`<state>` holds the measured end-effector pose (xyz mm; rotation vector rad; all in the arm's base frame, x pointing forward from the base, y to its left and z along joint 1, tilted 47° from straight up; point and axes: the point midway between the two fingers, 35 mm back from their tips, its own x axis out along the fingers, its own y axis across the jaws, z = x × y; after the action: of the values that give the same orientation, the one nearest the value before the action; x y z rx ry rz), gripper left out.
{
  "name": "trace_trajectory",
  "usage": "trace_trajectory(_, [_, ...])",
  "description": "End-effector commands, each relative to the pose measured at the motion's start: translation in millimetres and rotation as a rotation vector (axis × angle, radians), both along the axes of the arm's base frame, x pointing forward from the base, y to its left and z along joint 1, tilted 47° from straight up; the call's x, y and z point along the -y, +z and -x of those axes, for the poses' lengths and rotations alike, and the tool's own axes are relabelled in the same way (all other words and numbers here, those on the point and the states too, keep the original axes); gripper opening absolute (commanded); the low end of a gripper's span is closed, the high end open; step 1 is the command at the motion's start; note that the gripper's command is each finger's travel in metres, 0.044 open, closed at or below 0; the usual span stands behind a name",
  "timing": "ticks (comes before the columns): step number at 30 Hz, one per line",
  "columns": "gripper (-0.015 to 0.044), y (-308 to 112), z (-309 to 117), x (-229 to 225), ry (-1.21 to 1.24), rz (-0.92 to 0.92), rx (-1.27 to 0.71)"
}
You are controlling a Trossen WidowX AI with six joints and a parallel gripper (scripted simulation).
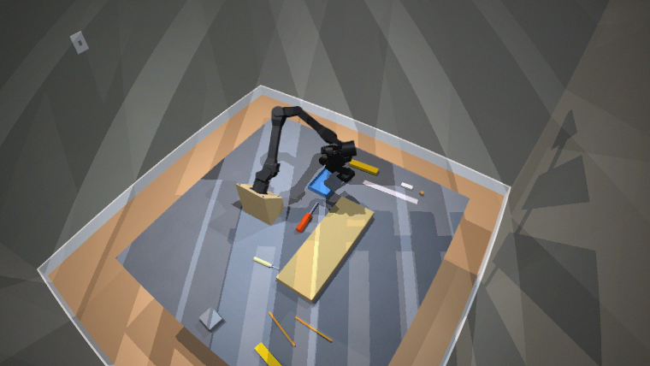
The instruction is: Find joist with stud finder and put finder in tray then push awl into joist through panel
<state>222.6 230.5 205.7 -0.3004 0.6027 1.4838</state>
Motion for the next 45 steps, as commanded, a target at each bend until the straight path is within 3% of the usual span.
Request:
trace_trajectory(1, [0.0, 10.1, 26.5, -6.1, 0.059, -0.033, 0.039])
trace_trajectory(14, [0.0, 31.2, 95.1, -13.2, 0.224, -0.12, 0.148])
trace_trajectory(45, [0.0, 2.5, 96.2, -44.3, 0.229, -0.114, 0.151])
